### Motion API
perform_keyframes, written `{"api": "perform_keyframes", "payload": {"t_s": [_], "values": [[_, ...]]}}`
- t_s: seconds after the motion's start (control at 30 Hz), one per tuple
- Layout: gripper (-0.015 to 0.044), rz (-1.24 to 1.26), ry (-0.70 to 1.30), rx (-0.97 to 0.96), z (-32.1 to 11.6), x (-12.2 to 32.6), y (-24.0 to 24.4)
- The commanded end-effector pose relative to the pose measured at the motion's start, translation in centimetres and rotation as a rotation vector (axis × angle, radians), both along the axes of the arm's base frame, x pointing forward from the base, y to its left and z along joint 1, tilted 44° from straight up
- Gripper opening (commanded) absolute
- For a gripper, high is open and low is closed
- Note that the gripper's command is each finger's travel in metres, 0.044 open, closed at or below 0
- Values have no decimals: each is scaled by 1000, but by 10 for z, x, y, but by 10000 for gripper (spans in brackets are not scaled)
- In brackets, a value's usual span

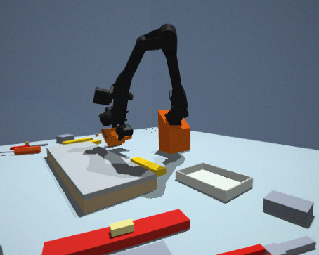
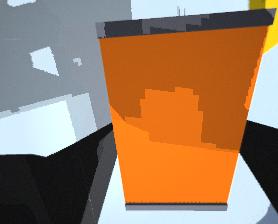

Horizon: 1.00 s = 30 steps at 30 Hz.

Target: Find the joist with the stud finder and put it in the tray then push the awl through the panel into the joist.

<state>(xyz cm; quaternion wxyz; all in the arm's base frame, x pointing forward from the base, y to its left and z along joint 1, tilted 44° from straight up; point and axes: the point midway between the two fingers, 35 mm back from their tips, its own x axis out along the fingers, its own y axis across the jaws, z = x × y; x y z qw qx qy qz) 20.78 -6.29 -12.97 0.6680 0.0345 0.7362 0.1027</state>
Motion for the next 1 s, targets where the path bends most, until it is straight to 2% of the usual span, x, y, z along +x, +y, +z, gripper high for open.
{"api": "perform_keyframes", "payload": {"t_s": [0.0,0.97], "values": [[0,-6,-1,-37,1,-1,-1],[0,-2,-11,-238,0,-2,5]]}}
